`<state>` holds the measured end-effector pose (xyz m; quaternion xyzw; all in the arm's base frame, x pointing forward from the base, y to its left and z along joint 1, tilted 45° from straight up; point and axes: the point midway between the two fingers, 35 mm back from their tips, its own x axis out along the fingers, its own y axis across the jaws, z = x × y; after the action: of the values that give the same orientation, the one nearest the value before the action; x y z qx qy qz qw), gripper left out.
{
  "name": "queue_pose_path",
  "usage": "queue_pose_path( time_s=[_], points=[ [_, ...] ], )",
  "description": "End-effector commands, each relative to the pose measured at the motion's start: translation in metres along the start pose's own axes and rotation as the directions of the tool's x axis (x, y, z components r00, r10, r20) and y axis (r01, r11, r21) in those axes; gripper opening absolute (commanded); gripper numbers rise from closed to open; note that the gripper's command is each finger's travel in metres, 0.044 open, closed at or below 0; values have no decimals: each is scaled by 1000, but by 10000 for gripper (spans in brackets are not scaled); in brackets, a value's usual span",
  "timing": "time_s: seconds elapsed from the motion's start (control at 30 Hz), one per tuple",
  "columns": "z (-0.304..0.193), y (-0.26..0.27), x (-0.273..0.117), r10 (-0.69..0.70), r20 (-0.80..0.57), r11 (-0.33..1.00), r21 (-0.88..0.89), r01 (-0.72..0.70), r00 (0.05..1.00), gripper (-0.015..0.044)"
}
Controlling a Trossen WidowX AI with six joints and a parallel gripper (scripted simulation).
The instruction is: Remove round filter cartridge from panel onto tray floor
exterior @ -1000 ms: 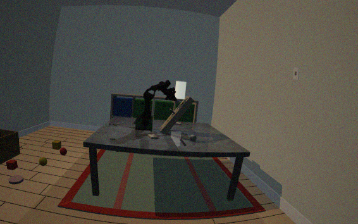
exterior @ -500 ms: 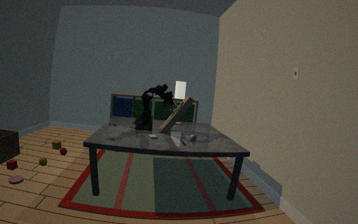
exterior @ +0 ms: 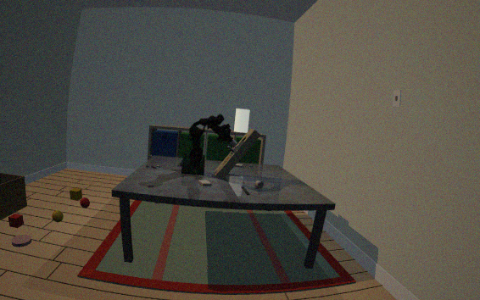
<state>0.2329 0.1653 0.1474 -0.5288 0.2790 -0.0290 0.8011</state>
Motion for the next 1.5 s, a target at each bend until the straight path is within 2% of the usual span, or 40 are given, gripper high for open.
queue_pose_path(
  time_s=[0.0,0.27,0.53,0.63,1.03,1.1,1.2,1.33,1.47],
  points=[
    [1,0,0,0,1,1000,1,0,1000,114],
    [-4,0,0,-5,9,1000,16,4,1000,114],
    [61,-26,-9,-5,9,1000,16,5,1000,114],
    [66,-28,-10,-5,9,1000,16,5,1000,114],
    [118,-48,-56,-2,13,1000,31,2,1000,429],
    [110,-43,-51,15,-14,998,56,-14,1000,376],
    [73,-23,-33,81,-147,982,179,-54,986,305],
    [16,-1,-18,146,-348,937,349,-16,926,305],
    [6,1,-17,153,-383,927,375,1,911,305]
  ],
)
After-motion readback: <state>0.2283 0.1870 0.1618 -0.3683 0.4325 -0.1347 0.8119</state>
